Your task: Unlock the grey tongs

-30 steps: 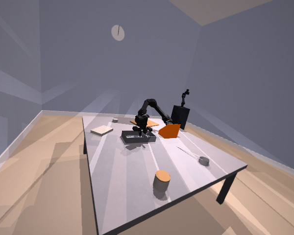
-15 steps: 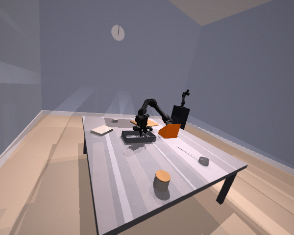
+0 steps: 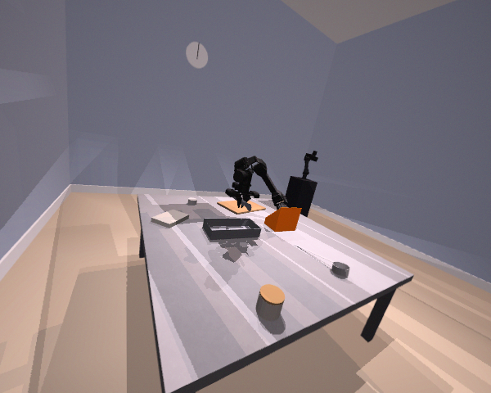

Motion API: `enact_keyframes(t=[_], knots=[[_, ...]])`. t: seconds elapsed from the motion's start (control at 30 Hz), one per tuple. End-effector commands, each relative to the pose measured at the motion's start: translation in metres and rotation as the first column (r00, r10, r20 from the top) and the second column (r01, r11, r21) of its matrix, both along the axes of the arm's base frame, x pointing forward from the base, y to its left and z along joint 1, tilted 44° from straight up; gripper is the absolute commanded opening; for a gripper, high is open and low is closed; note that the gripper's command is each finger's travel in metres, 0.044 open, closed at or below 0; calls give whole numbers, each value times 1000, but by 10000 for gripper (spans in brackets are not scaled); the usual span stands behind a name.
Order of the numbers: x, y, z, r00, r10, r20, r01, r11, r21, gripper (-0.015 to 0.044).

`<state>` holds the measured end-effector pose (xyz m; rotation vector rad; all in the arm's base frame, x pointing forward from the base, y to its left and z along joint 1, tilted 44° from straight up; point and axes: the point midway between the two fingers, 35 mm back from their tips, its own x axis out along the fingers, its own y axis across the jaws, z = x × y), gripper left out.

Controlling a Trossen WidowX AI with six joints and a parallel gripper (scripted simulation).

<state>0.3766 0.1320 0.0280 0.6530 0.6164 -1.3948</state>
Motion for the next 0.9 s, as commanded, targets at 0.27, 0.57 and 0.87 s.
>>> enact_keyframes(t=[0.27, 0.57, 0.87], knots=[[5, -17, 12, 1000, -29, 7, 29, 1000, 3, -150], [11, -64, 60, 995, -79, 54, 78, 997, 26, -150], [6, -115, 108, 984, -139, 110, 135, 990, 40, -150]])
